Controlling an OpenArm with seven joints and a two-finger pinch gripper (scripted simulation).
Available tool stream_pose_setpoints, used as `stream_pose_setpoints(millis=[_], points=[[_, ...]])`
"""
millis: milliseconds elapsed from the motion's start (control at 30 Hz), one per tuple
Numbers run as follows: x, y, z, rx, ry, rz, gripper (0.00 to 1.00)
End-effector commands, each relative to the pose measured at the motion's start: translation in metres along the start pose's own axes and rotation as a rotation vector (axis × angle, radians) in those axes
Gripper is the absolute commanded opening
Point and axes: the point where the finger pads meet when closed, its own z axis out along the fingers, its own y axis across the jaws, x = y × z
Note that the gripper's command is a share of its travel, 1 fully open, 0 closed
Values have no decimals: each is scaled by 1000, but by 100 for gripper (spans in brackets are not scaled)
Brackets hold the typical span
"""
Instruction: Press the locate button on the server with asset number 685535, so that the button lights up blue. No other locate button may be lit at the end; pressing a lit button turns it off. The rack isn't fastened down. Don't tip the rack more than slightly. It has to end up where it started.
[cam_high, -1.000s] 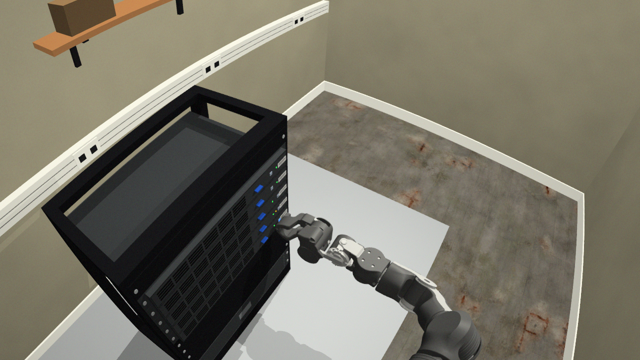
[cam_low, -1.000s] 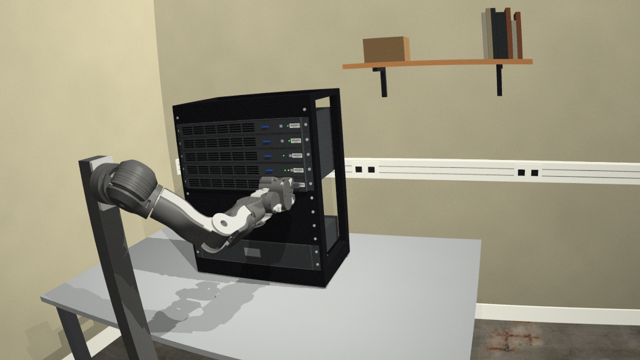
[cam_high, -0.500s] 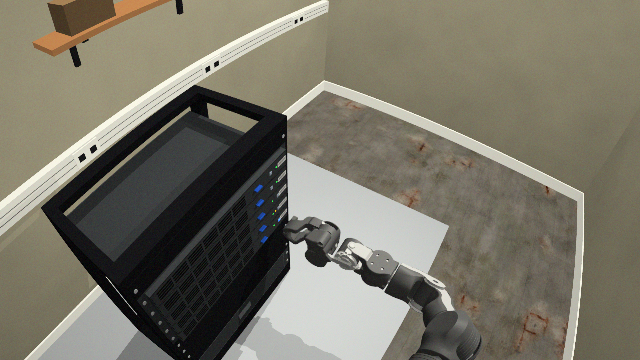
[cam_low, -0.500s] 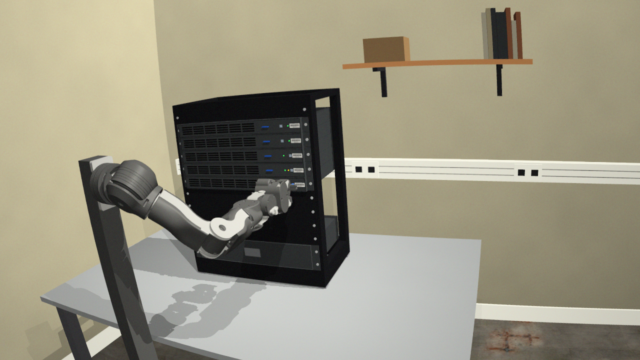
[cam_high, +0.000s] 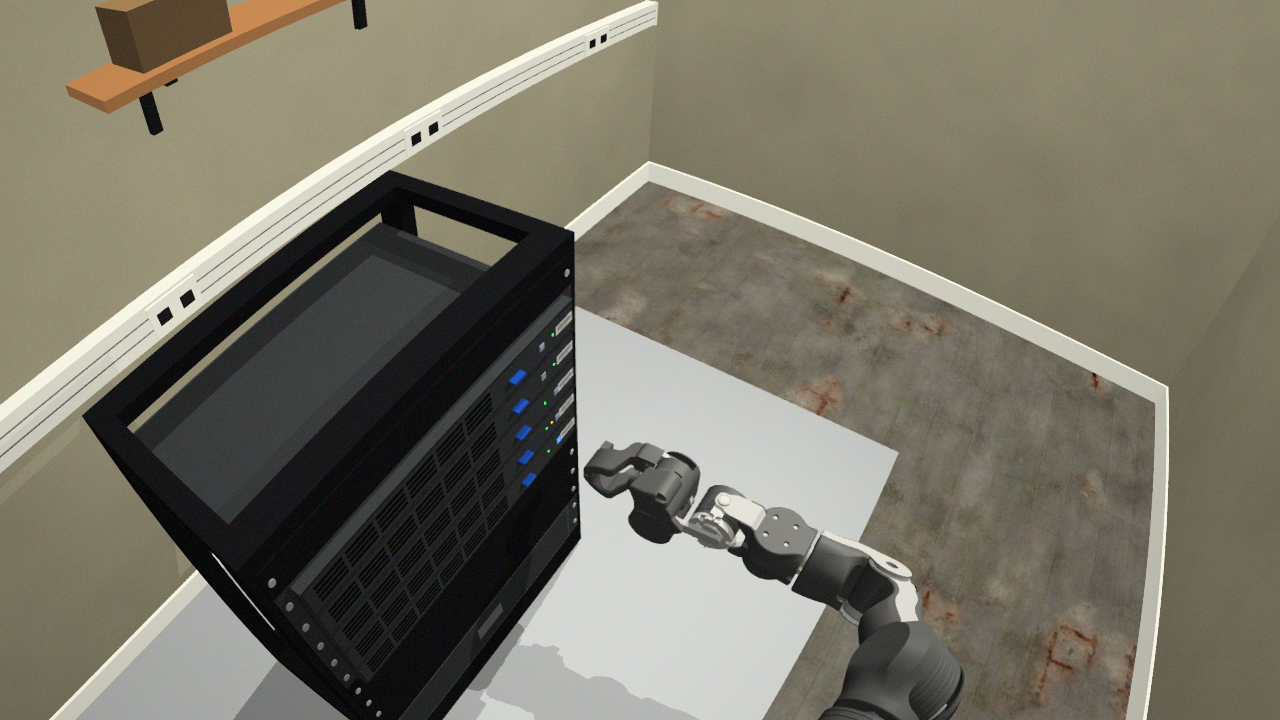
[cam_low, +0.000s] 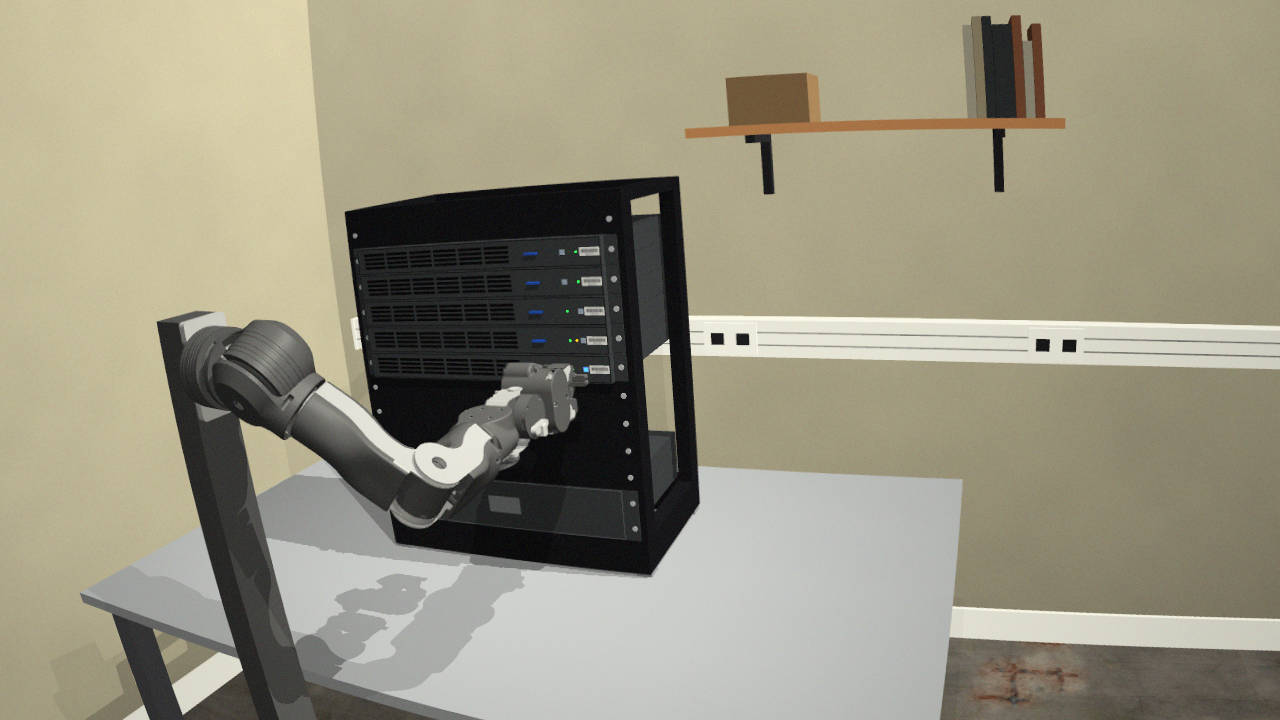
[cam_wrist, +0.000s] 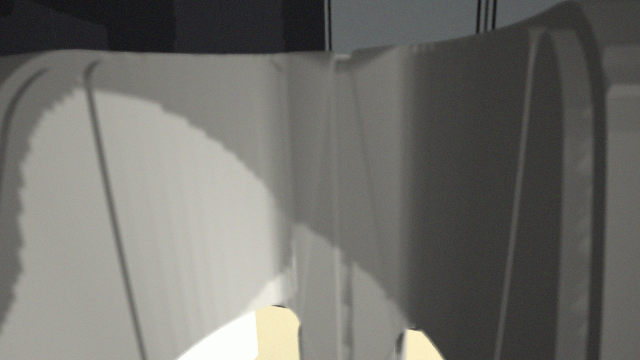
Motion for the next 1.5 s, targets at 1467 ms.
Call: stream_pose_setpoints(millis=[1467], points=[[-1,1,-42,-2,-8,5,0]])
